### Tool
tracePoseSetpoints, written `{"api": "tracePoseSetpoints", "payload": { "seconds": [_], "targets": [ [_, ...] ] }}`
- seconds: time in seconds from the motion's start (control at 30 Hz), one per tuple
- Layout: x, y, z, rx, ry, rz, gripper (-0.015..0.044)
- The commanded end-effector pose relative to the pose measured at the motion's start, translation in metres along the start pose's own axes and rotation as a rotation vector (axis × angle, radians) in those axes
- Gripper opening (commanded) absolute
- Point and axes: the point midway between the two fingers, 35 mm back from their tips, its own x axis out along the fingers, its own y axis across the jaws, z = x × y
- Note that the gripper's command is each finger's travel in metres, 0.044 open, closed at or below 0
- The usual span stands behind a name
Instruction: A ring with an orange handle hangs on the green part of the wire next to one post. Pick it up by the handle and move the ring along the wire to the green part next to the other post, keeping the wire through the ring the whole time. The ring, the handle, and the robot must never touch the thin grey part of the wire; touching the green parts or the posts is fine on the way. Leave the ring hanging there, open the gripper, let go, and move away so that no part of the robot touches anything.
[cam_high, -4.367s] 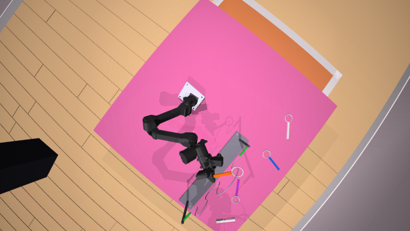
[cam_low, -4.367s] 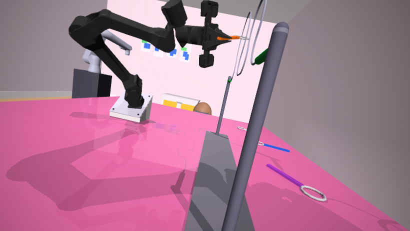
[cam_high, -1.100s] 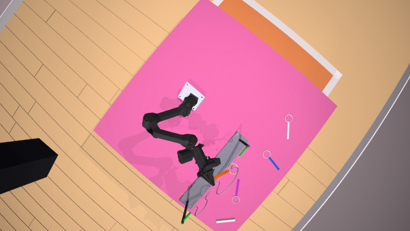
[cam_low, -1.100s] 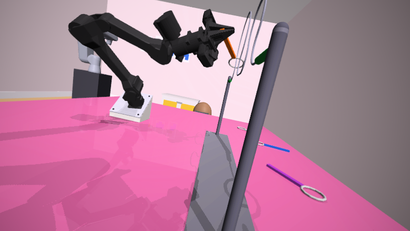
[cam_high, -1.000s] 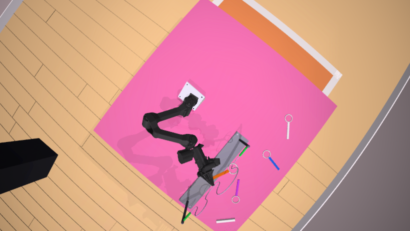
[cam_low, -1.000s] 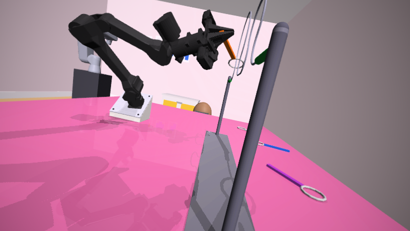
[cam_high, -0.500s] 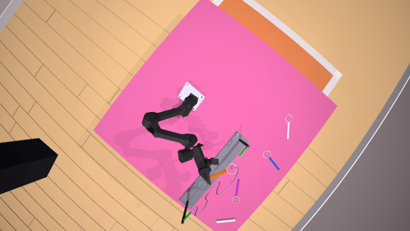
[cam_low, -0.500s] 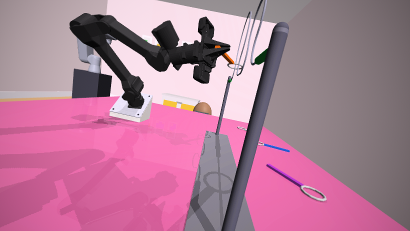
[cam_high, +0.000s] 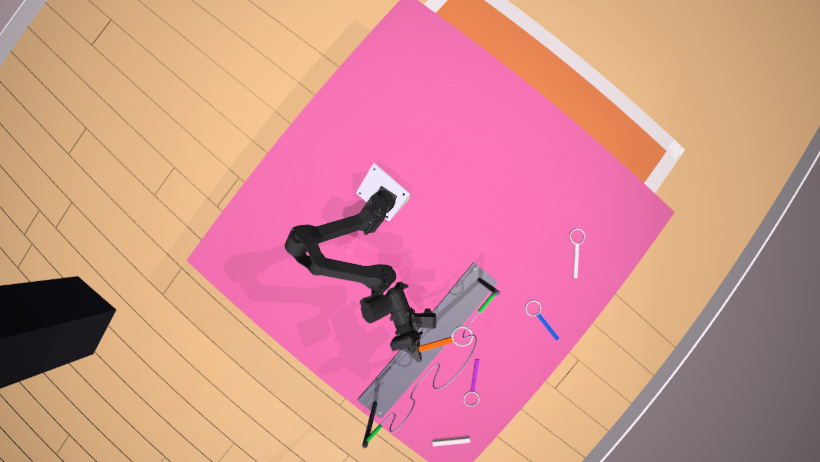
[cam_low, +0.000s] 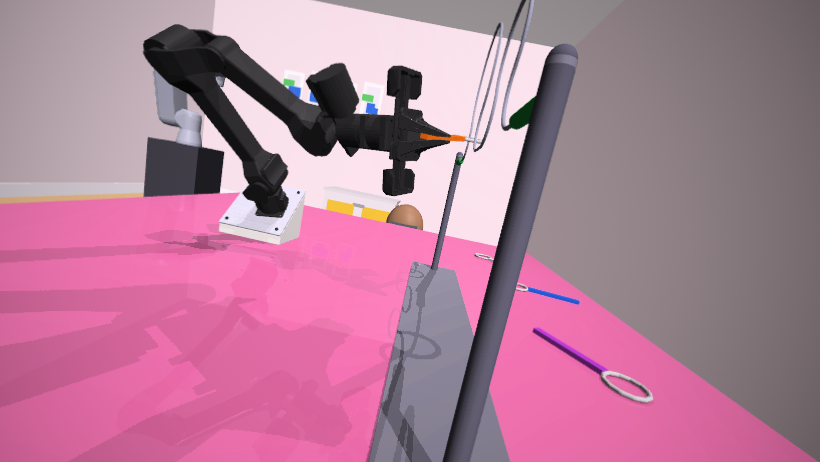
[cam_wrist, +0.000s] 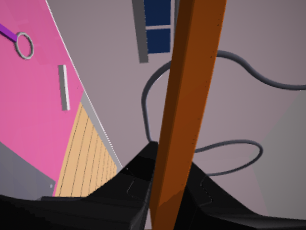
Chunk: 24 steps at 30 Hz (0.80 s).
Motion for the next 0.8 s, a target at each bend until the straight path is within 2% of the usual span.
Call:
{"api": "tracePoseSetpoints", "payload": {
  "seconds": [0.0,0.2,0.77],
  "targets": [
    [0.001,0.015,0.002,0.065,-0.008,0.043,-0.0150],
    [0.004,0.039,0.006,0.202,-0.054,0.105,-0.0150],
    [-0.016,0.098,0.030,0.566,-0.009,0.287,-0.0150]
  ]
}}
